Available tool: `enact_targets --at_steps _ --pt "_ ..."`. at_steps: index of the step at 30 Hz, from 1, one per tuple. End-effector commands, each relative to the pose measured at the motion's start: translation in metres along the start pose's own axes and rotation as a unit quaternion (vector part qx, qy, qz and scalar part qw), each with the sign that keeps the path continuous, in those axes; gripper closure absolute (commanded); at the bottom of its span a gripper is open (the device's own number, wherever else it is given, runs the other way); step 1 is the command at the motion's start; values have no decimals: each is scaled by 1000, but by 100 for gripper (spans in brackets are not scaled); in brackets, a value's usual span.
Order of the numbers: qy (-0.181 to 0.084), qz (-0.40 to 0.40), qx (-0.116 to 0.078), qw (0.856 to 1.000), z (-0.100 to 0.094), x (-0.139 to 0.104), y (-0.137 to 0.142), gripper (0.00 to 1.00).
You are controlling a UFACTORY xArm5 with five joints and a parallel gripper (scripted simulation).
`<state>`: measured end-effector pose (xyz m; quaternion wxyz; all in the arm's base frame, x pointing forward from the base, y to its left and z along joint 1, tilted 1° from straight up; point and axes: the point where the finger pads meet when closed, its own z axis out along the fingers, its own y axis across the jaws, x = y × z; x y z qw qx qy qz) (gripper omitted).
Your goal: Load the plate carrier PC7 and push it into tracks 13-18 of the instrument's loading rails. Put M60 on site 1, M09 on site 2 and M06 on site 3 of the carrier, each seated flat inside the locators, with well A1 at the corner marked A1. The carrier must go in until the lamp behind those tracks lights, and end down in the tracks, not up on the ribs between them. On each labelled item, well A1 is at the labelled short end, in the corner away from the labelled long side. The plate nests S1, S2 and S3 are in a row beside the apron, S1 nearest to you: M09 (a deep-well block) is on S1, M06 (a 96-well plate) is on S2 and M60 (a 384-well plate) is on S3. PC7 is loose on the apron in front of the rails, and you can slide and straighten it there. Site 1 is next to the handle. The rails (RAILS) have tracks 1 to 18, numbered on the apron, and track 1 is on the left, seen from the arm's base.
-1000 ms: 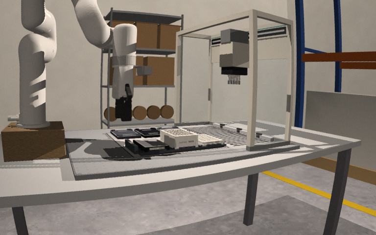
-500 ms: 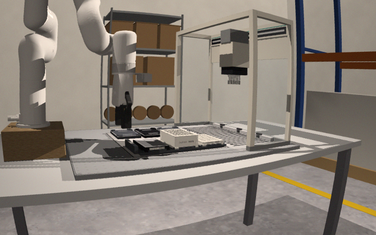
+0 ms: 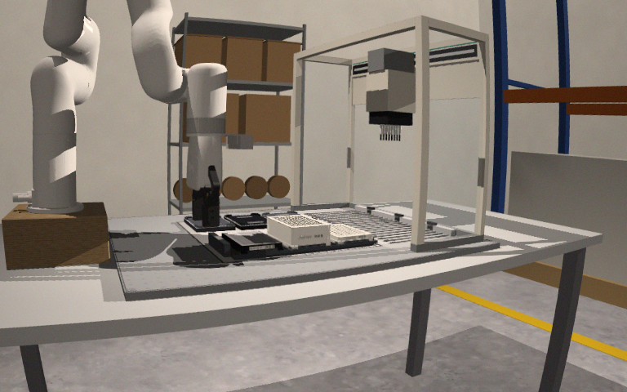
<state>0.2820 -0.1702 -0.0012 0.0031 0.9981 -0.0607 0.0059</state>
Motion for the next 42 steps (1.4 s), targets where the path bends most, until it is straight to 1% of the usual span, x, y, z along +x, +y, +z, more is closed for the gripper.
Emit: enact_targets --at_steps 1,15,27,42 --pt "5 0 7 1000 5 2 1 19" --pt "5 0 7 1000 28 2 0 19" --pt "5 0 7 1000 30 2 0 19" --pt "5 0 7 1000 39 2 0 19"
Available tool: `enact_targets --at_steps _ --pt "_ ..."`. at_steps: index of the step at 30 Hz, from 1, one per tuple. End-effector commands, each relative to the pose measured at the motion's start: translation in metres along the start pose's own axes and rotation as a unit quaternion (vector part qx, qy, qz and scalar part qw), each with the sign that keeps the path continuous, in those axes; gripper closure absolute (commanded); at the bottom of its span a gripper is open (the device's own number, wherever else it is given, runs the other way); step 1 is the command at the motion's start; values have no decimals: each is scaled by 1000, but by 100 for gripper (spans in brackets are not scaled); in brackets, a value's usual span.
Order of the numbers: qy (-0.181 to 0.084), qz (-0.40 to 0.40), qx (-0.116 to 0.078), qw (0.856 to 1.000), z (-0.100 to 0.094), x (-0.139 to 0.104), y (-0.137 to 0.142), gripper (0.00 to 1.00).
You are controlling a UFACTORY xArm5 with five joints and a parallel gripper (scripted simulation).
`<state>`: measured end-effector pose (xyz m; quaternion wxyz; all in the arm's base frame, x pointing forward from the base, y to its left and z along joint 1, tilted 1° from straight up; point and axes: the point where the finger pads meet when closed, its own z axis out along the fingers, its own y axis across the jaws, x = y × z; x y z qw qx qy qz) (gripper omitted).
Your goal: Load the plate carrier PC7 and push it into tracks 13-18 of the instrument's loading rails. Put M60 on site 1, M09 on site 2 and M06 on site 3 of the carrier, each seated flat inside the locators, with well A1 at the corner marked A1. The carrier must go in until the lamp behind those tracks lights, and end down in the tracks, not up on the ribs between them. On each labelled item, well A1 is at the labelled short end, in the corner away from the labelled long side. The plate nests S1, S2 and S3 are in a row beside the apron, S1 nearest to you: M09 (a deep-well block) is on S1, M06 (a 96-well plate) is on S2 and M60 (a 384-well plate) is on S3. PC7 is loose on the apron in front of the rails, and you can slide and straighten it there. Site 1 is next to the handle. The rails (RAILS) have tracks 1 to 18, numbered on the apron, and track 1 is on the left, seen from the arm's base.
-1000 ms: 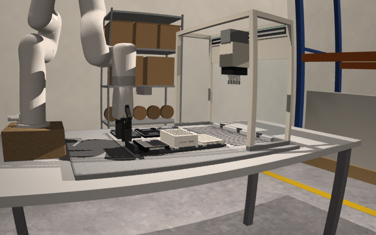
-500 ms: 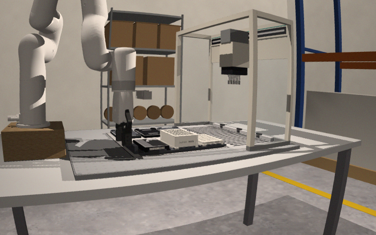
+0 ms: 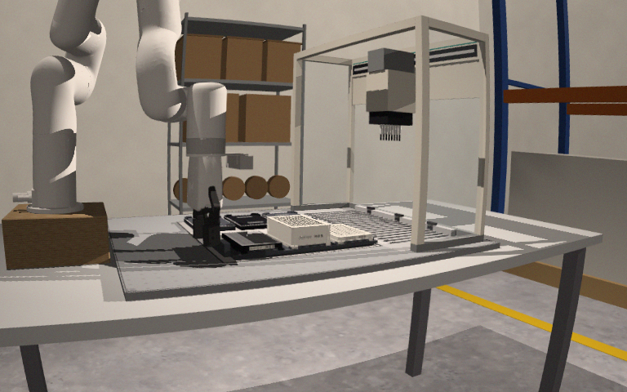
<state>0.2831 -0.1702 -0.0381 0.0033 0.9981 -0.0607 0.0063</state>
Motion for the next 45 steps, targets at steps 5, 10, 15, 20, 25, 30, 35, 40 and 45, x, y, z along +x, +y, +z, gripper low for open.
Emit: enact_targets --at_steps 5,10,15,20,25,30,35,40,45 --pt "5 0 7 1000 5 1 0 19" --pt "5 0 7 1000 7 1 0 19" --pt "5 0 7 1000 11 1 0 19" --pt "5 0 7 1000 13 1 0 19" --pt "5 0 7 1000 13 1 0 19" --pt "5 0 7 1000 13 1 0 19" --pt "5 0 7 1000 13 5 0 19" --pt "5 0 7 1000 13 10 0 19" --pt "5 0 7 1000 13 13 0 19"
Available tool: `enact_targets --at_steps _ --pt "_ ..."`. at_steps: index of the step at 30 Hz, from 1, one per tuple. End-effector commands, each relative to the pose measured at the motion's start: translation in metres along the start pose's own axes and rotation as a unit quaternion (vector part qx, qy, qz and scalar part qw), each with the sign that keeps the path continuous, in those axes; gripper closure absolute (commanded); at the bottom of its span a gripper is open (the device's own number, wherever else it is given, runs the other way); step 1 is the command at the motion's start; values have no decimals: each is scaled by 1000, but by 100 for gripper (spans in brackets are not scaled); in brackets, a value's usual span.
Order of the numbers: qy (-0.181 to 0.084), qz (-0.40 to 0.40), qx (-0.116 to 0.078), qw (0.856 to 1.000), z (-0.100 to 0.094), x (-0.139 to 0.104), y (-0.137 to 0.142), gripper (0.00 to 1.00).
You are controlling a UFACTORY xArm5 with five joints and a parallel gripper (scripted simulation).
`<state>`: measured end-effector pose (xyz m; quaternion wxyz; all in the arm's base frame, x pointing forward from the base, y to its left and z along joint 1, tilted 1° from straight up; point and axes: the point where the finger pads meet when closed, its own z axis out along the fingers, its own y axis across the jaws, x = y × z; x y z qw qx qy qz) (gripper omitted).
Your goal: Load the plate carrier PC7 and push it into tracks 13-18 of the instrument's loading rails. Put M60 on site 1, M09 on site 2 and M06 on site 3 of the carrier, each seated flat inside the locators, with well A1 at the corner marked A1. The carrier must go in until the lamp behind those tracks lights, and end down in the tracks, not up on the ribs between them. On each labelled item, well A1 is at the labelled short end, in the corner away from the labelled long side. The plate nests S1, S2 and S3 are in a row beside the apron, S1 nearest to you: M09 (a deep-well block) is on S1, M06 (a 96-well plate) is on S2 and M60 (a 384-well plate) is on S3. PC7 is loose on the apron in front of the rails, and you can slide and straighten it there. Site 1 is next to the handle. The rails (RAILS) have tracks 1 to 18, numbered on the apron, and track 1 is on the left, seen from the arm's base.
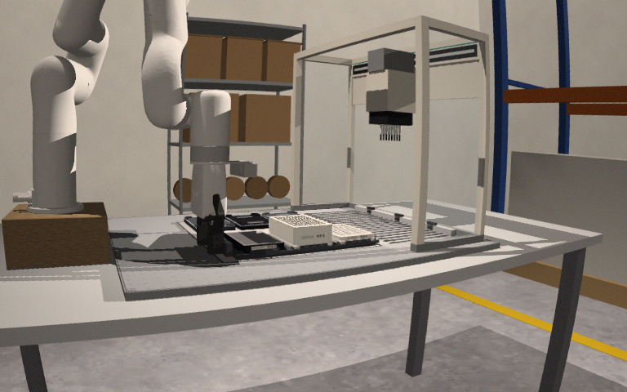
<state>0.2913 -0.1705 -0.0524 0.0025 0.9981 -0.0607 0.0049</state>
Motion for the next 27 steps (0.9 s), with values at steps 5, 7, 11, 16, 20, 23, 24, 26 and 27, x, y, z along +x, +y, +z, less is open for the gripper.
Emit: enact_targets --at_steps 5,7,11,16,20,23,24,26,27 --pt "6 0 6 1000 -1 10 1 19" --pt "6 0 6 1000 -1 12 1 19" --pt "6 0 6 1000 -1 16 1 19" --pt "6 0 6 1000 -1 19 1 19" --pt "6 0 6 1000 -2 23 1 19" --pt "6 0 6 1000 -2 26 1 19" --pt "6 0 6 1000 -2 27 1 19" --pt "6 0 6 1000 -2 29 1 19" --pt "6 0 6 1000 -2 30 1 19"
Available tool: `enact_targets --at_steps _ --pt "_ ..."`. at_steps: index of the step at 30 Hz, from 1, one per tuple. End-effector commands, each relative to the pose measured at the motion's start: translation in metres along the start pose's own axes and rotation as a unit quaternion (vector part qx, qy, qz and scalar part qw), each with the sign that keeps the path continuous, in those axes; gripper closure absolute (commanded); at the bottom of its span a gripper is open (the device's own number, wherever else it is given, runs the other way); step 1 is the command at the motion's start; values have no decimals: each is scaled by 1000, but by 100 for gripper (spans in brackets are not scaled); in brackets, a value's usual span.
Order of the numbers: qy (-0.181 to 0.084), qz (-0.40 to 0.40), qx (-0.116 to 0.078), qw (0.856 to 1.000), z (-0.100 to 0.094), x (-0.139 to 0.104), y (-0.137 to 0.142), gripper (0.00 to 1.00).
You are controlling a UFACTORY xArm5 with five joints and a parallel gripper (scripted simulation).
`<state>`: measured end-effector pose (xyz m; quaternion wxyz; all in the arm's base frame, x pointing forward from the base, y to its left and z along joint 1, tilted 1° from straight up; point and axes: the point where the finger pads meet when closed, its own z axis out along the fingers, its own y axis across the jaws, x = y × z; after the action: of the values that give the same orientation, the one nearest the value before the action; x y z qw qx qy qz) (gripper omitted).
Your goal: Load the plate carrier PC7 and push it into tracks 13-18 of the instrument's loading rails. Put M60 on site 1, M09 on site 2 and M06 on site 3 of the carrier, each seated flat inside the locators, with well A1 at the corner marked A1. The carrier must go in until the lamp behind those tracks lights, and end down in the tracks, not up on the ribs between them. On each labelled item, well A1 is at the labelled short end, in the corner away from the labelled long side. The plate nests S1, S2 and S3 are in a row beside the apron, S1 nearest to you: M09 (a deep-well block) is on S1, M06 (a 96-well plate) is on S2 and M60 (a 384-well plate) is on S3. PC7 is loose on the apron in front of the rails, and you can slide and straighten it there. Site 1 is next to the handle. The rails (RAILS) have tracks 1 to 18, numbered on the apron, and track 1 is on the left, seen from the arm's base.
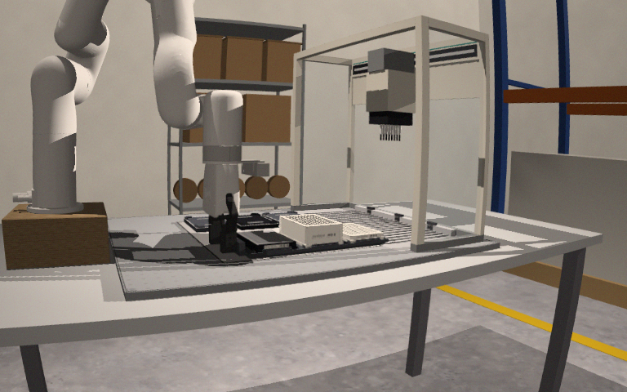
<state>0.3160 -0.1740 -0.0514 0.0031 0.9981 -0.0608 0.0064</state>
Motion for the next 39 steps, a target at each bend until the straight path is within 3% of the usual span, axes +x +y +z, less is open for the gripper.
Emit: enact_targets --at_steps 1,39 --pt "5 0 7 1000 -1 6 1 19" --pt "5 0 7 1000 -1 38 1 19"
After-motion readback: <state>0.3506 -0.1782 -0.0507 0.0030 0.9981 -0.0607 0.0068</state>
